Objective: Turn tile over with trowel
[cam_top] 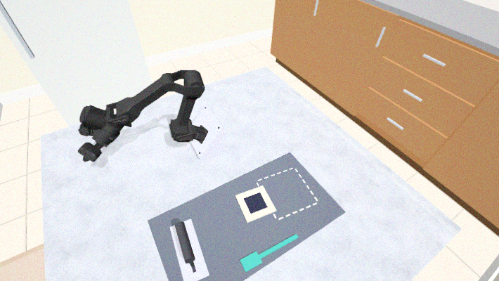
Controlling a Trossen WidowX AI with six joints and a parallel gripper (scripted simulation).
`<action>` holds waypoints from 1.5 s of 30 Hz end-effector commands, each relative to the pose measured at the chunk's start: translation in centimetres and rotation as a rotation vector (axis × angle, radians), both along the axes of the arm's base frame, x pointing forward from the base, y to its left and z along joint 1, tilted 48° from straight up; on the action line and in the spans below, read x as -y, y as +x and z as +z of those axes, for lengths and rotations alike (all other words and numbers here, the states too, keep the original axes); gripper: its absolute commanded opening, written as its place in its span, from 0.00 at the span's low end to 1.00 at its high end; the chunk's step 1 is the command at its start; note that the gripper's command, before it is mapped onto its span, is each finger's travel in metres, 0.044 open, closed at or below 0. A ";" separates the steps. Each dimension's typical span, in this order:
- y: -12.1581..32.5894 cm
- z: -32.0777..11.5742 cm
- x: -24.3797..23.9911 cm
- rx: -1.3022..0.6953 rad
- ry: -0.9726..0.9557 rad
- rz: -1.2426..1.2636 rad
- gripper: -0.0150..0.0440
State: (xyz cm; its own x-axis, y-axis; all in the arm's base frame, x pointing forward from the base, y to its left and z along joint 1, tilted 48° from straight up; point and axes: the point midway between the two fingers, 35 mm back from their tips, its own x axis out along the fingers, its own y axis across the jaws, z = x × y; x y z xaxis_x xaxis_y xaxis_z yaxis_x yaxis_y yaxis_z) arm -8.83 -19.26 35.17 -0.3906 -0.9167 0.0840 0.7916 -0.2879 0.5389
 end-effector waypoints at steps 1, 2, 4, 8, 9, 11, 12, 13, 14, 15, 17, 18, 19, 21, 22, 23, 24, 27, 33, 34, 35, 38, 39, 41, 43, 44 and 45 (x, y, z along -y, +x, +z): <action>0.0 0.0 0.0 0.000 0.000 0.000 0.89; 0.0 0.0 0.0 0.000 0.000 0.000 0.84; 0.0 0.0 0.0 0.000 0.000 0.000 0.75; 0.0 0.0 0.0 0.000 0.000 0.000 0.58; 0.0 0.0 0.0 0.000 0.000 0.000 0.53; 0.0 0.0 0.0 0.000 0.000 0.000 0.44; 0.0 0.0 0.0 0.000 0.000 0.000 0.42; 0.0 0.0 0.0 0.000 0.000 0.000 0.42; 0.0 0.0 0.0 0.000 0.000 0.000 0.42; 0.0 0.0 0.0 0.000 0.000 0.000 0.42; 0.0 0.0 0.0 0.000 0.000 0.000 0.42; 0.0 0.0 0.0 0.000 0.000 0.000 0.42; 0.0 0.0 0.0 0.000 0.000 0.000 0.42; 0.0 0.0 0.0 0.000 0.000 0.000 0.42; 0.0 0.0 0.0 0.000 0.000 0.000 0.38; 0.0 0.0 0.0 0.000 0.000 0.000 0.33; 0.0 0.0 0.0 0.000 0.000 0.000 0.29; 0.0 0.0 0.0 0.000 0.000 0.000 0.25; 0.0 0.0 0.0 0.000 0.000 0.000 0.25; 0.0 0.0 0.0 0.000 0.000 0.000 0.25; 0.0 0.0 0.0 0.000 0.000 0.000 0.25; 0.0 0.0 0.0 0.000 0.000 0.000 0.30; 0.0 0.0 0.0 0.000 0.000 0.000 0.34; 0.0 0.0 0.0 0.000 0.000 0.000 0.42; 0.0 0.0 0.0 0.000 0.000 0.001 0.42; 0.0 0.0 0.0 0.000 0.000 0.001 0.42; 0.0 0.0 0.0 0.000 0.000 0.000 0.42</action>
